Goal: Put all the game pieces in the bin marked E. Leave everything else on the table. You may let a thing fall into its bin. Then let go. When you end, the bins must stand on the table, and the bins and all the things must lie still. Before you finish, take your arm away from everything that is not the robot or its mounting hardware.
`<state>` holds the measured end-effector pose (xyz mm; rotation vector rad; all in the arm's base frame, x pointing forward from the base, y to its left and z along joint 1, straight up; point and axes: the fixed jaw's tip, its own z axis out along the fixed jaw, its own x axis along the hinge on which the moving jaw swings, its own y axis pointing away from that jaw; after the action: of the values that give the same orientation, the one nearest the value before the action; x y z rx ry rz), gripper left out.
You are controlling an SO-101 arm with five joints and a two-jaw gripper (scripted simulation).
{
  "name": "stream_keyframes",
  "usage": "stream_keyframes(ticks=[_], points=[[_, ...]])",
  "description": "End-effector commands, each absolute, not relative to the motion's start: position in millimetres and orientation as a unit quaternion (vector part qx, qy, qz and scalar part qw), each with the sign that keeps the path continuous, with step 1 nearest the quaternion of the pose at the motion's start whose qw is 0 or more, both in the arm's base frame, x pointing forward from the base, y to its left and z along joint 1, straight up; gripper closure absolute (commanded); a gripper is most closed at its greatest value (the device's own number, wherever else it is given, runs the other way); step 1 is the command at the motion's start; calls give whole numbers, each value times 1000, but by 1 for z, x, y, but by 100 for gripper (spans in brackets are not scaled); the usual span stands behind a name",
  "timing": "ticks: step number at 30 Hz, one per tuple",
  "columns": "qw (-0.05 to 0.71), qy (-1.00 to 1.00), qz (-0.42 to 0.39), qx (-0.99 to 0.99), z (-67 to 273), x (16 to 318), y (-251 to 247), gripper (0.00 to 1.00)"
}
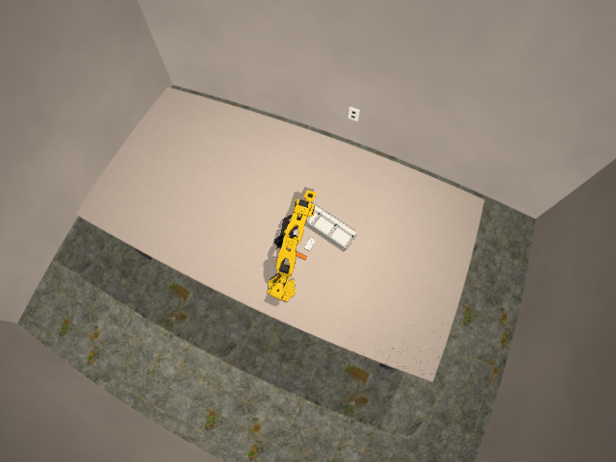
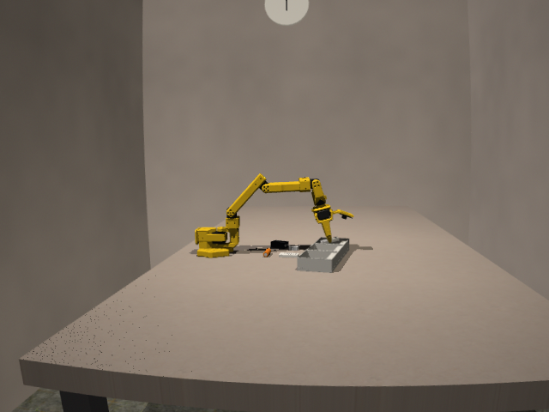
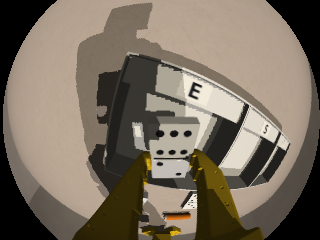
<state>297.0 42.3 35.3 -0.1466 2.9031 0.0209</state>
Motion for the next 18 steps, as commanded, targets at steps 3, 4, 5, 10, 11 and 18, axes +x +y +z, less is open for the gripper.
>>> stream_keyframes(ticks=[3,4,5,10,11,18], points=[[162,986,12,-48,56,305,45,100],[162,986,12,-48,55,305,45,100],[162,986,12,-48,54,305,45,100],[162,986,12,-48,51,305,45,100],[162,986,12,-48,51,305,45,100],[162,986,12,-48,50,305,45,100]])
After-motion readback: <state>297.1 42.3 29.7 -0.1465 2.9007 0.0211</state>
